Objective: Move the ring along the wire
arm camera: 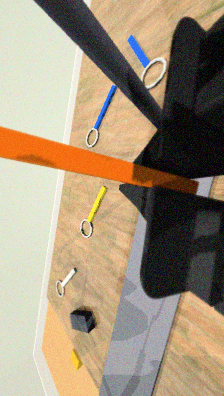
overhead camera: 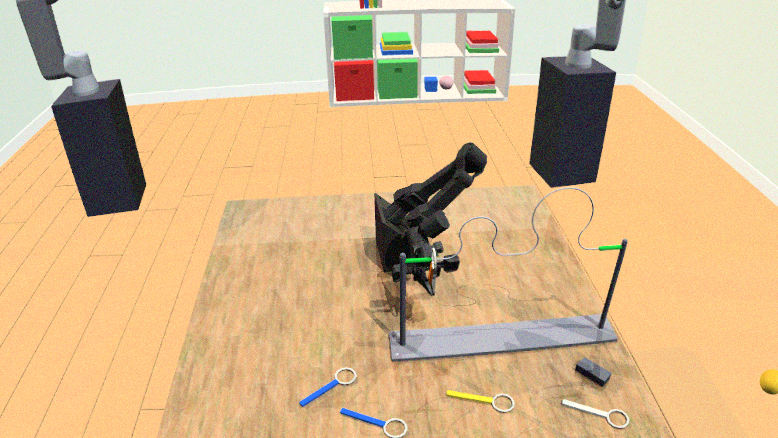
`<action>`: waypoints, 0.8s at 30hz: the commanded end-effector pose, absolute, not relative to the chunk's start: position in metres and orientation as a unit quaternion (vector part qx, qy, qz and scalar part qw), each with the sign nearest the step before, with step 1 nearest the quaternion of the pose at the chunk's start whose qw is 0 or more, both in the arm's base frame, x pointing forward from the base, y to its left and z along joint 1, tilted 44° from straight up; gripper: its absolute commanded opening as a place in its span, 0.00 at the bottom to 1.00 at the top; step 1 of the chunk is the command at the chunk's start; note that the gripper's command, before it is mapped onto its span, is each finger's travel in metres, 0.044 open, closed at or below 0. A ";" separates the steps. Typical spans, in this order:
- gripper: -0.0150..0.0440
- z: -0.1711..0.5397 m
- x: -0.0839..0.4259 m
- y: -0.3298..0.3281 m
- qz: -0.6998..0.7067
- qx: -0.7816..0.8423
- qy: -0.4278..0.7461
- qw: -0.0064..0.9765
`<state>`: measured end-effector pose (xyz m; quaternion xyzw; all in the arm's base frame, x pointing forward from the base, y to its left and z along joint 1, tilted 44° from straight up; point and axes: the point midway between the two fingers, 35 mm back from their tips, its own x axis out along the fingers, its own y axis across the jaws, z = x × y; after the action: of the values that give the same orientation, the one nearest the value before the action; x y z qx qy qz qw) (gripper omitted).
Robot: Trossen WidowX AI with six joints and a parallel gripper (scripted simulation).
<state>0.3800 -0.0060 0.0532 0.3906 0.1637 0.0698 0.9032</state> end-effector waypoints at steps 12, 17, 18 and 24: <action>0.00 0.040 0.377 -0.018 0.069 0.390 0.165 0.903; 0.00 0.037 0.377 -0.022 0.069 0.390 0.165 0.903; 0.00 0.036 0.377 -0.022 0.068 0.390 0.165 0.903; 0.00 0.033 0.377 -0.019 0.068 0.390 0.165 0.903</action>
<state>0.3765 -0.0205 0.0364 0.3903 0.1641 0.0678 0.9034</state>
